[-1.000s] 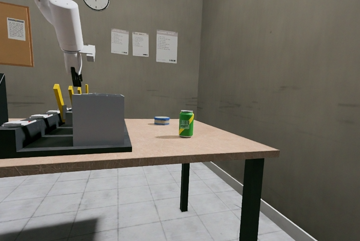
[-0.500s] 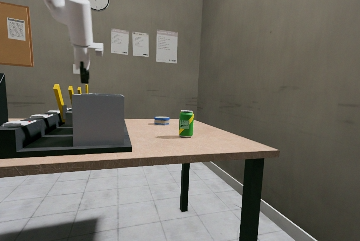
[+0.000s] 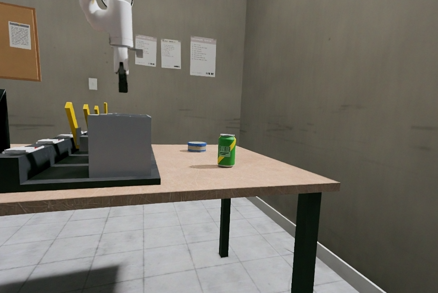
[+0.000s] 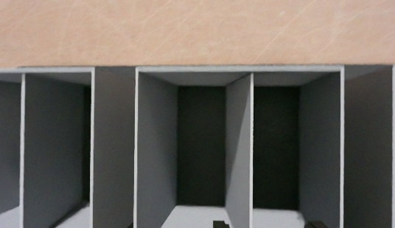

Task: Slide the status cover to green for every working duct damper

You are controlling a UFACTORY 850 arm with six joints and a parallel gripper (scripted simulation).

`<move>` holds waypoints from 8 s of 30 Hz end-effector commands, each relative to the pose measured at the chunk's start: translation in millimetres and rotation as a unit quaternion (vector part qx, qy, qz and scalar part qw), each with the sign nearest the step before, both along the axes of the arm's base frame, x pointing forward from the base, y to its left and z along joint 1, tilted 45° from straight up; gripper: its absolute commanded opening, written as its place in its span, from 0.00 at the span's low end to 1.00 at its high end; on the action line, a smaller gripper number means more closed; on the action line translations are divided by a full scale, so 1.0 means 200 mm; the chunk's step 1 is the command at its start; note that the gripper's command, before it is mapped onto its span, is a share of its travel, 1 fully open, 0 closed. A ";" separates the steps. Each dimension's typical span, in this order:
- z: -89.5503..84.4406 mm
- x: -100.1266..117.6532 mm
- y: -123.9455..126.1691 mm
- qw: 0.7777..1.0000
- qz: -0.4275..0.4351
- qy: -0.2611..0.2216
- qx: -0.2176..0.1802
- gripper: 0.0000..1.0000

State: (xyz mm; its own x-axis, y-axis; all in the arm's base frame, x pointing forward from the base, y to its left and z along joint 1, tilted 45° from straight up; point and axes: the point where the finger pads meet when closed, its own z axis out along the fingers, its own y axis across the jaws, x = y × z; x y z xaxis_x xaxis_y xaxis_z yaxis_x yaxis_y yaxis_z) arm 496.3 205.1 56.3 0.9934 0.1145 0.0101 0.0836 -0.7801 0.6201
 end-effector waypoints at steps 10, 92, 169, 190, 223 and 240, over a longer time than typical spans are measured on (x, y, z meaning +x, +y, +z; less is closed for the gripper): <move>-0.03 0.09 0.10 0.998 -0.005 -0.001 -0.059 0.39; -0.03 0.09 0.10 0.998 -0.005 -0.001 -0.059 0.39; -0.68 0.02 0.75 0.998 -0.005 -0.001 -0.059 0.39; -0.68 0.02 0.75 0.998 -0.005 -0.001 -0.059 0.39; -0.68 0.02 0.75 0.998 -0.005 -0.001 -0.059 0.39; -0.68 0.02 0.75 0.998 -0.005 -0.001 -0.059 0.39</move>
State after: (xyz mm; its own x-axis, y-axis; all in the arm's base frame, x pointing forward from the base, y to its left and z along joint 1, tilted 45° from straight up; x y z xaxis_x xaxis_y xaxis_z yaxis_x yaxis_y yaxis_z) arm 499.0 353.1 -81.5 0.9945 0.1043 -0.0035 0.0761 -0.7018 0.7083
